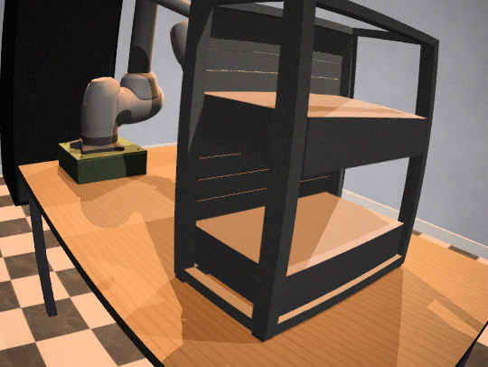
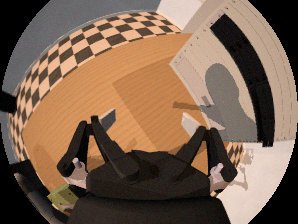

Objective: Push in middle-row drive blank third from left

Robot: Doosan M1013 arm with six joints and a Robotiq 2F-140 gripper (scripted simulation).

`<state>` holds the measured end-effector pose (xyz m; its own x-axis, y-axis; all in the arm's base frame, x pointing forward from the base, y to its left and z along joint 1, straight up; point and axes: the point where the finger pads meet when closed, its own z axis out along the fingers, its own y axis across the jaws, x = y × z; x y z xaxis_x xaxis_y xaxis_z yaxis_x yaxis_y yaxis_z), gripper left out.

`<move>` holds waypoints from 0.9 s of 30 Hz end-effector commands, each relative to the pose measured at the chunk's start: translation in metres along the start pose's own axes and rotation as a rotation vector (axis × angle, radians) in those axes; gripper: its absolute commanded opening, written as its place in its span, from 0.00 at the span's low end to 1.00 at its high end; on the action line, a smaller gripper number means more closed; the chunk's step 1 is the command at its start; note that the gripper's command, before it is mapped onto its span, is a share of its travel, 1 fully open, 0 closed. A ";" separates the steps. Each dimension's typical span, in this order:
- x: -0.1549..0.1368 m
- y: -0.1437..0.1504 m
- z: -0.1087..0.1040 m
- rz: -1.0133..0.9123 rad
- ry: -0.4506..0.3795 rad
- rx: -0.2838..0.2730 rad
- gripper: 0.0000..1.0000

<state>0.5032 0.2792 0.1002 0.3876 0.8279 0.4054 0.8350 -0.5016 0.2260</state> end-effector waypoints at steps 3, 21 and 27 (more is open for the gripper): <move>-0.002 -0.003 0.000 0.044 -0.001 0.010 1.00; -0.017 -0.028 0.003 0.378 -0.013 0.088 1.00; -0.021 -0.039 0.003 0.529 -0.020 0.124 1.00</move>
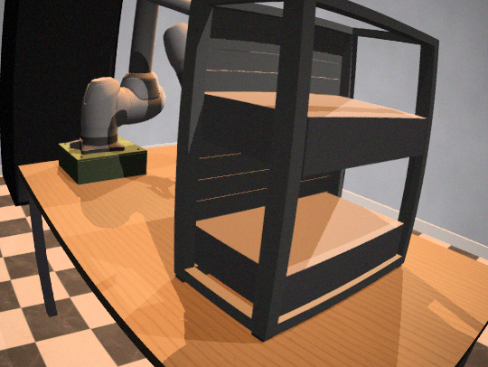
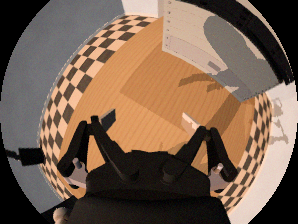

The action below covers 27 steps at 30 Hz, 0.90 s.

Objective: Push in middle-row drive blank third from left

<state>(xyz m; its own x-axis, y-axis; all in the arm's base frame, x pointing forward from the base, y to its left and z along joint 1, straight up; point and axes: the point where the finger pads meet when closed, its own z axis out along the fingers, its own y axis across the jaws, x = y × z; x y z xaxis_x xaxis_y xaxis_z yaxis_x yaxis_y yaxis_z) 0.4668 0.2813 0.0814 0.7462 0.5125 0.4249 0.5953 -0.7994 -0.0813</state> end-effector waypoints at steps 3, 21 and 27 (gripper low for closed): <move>-0.007 -0.007 0.001 0.126 -0.006 0.030 1.00; -0.022 -0.034 0.001 0.605 -0.035 0.145 1.00; -0.024 -0.042 0.001 0.736 -0.044 0.178 1.00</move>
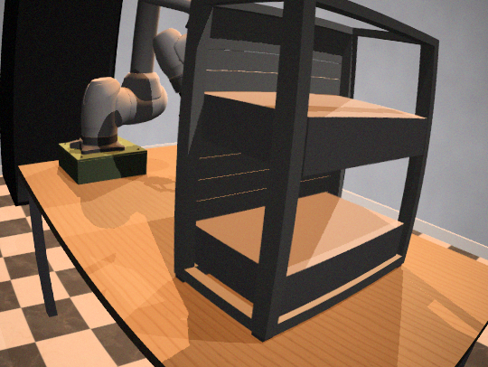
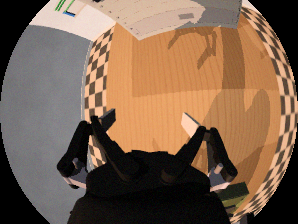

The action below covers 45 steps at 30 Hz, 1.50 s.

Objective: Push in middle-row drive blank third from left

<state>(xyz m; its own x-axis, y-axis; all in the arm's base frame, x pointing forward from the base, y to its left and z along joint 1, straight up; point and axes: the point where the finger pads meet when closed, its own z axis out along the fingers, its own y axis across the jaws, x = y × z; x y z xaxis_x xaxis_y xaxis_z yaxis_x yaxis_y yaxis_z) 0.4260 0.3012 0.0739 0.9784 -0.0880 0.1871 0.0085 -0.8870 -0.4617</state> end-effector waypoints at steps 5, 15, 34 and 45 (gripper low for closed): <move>-0.008 -0.008 0.000 0.204 -0.016 0.051 1.00; -0.014 -0.023 -0.002 0.518 -0.047 0.133 1.00; -0.008 -0.052 -0.013 1.093 -0.123 0.301 1.00; 0.011 -0.068 -0.028 1.482 -0.195 0.436 1.00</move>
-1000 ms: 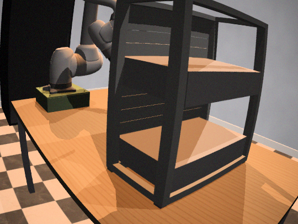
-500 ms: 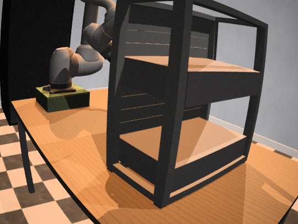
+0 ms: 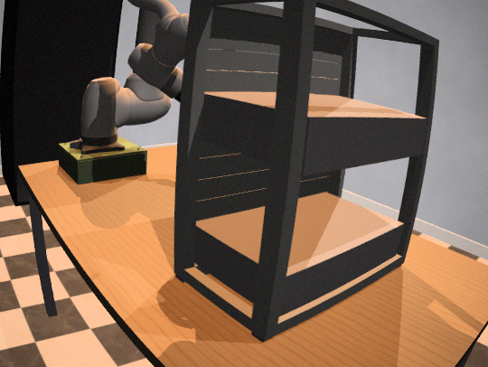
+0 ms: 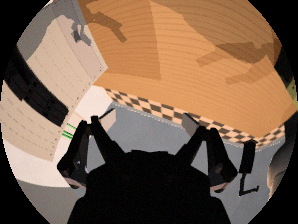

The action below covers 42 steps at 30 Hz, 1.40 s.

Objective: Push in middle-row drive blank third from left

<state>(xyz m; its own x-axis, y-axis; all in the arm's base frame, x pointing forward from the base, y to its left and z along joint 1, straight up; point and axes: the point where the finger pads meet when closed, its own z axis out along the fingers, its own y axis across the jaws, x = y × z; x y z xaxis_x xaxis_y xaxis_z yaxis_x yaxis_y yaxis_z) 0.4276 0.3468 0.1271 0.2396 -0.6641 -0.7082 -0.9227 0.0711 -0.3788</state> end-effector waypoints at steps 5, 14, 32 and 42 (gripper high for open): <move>-0.006 -0.012 -0.004 0.178 -0.040 0.053 1.00; -0.013 -0.040 -0.015 0.484 -0.125 0.146 1.00; -0.009 -0.094 -0.047 0.979 -0.312 0.303 1.00; 0.000 -0.119 -0.068 1.195 -0.419 0.374 1.00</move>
<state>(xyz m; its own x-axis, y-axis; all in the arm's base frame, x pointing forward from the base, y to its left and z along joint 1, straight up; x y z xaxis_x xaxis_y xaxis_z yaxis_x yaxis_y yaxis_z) 0.5130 0.2935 0.2092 -0.5125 0.1757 -0.8405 -0.5397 0.6955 0.4744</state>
